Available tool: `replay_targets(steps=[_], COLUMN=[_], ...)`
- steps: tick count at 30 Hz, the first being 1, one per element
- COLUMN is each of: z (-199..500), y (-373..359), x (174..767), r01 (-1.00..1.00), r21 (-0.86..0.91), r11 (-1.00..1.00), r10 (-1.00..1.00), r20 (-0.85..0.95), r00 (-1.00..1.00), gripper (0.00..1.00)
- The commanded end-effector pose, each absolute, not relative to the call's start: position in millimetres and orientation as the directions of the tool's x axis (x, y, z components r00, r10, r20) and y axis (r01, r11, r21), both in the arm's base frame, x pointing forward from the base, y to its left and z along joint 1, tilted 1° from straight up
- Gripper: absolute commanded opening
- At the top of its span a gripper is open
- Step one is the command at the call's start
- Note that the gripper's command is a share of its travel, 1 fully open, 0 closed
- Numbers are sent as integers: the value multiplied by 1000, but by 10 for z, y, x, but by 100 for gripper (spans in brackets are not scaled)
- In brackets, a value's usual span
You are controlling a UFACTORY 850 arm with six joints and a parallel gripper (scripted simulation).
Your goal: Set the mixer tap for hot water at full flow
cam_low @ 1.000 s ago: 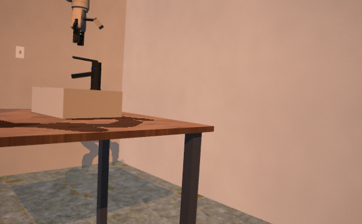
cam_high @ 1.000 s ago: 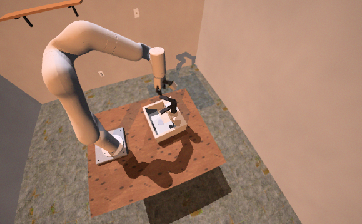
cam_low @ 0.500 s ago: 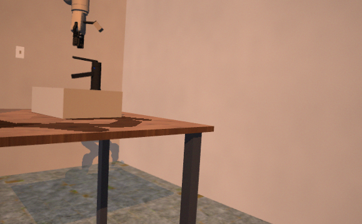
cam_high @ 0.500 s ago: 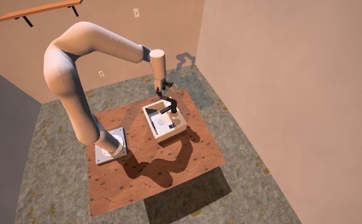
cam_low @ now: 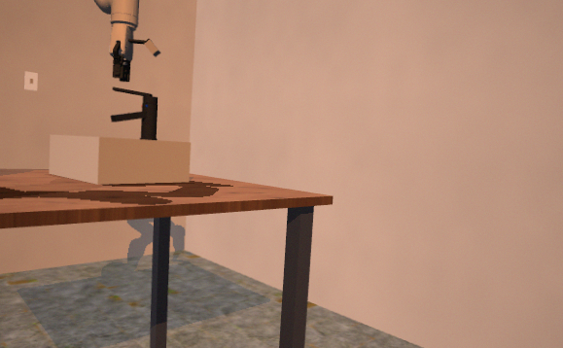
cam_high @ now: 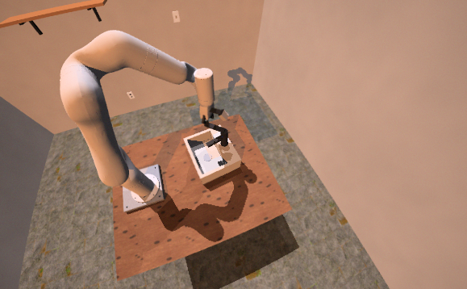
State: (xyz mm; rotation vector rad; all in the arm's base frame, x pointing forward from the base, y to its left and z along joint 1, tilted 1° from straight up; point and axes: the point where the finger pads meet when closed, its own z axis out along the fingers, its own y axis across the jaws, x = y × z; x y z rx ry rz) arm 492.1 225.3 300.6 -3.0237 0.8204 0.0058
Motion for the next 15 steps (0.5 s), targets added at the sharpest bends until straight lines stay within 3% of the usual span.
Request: replay_targets(steps=[1, 15], z=[2957, 2875], y=[2257, 2259], x=[4927, 4926], r01=[-505, -505], r21=[-9, -9], r11=[-863, -863], r10=[-505, -505], r20=[-5, -5], r00=[863, 863], gripper=[73, 73])
